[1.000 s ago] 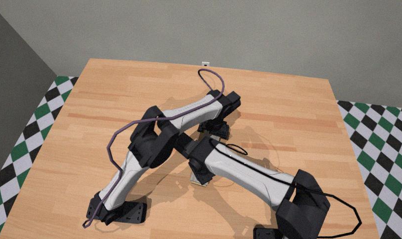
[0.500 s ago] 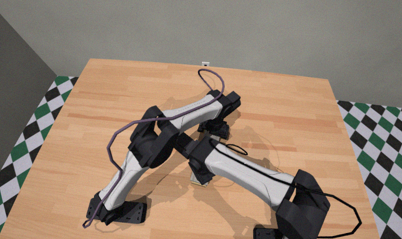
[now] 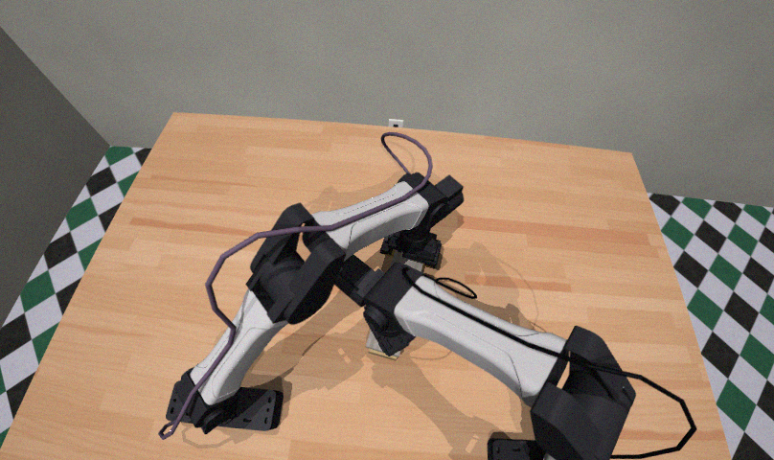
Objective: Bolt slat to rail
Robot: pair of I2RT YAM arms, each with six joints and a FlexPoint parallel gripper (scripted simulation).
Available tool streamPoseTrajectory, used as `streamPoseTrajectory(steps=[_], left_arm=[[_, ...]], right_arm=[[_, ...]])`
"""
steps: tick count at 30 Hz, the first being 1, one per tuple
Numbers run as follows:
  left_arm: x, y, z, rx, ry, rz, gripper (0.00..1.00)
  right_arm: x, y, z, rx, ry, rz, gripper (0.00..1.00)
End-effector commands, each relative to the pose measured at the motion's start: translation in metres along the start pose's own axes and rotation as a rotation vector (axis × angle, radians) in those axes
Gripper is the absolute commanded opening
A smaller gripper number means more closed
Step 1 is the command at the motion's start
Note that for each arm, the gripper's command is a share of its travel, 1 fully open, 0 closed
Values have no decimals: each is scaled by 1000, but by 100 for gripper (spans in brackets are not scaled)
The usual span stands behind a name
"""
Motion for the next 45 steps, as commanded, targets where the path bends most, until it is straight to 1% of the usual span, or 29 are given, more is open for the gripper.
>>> streamPoseTrajectory(steps=[1, 11, 13, 19, 24, 26, 27, 41, 43, 44, 45], left_arm=[[0, 7, 2, -19, -4, -5, 68], [0, 7, 2, -19, -4, -5, 68], [0, 7, 2, -19, -4, -5, 68], [0, 7, 2, -19, -4, -5, 68], [0, 7, 2, -19, -4, -5, 68], [0, 7, 2, -19, -4, -5, 68], [0, 7, 2, -19, -4, -5, 68], [0, 7, 2, -19, -4, -5, 68], [0, 7, 2, -19, -4, -5, 68], [0, 7, 2, -19, -4, -5, 68], [0, 7, 2, -19, -4, -5, 68]], right_arm=[[2, 5, 0, 8, -2, 16, 36], [2, 5, 0, 8, -2, 16, 36], [2, 5, 0, 7, 60, 16, 36], [2, 11, 0, 6, 539, 21, 36], [2, 14, -1, 5, 822, 27, 36], [2, 14, -1, 5, 822, 27, 36], [2, 15, -1, 4, 965, 29, 36], [2, 20, -1, -8, 1757, 36, 36], [2, 20, -1, -8, 1757, 36, 36], [2, 20, 0, -10, 1900, 40, 36], [2, 20, -1, -11, 1953, 38, 36]])
Point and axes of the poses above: on each arm, the point where the finger pads meet when closed, its own y axis back along the fingers, its own x axis across the jaws, z = x × y, the point moved 9 cm from there along y, back along the fingers, and after that the axes turned 13 degrees about -y, right-handed, at the moved point
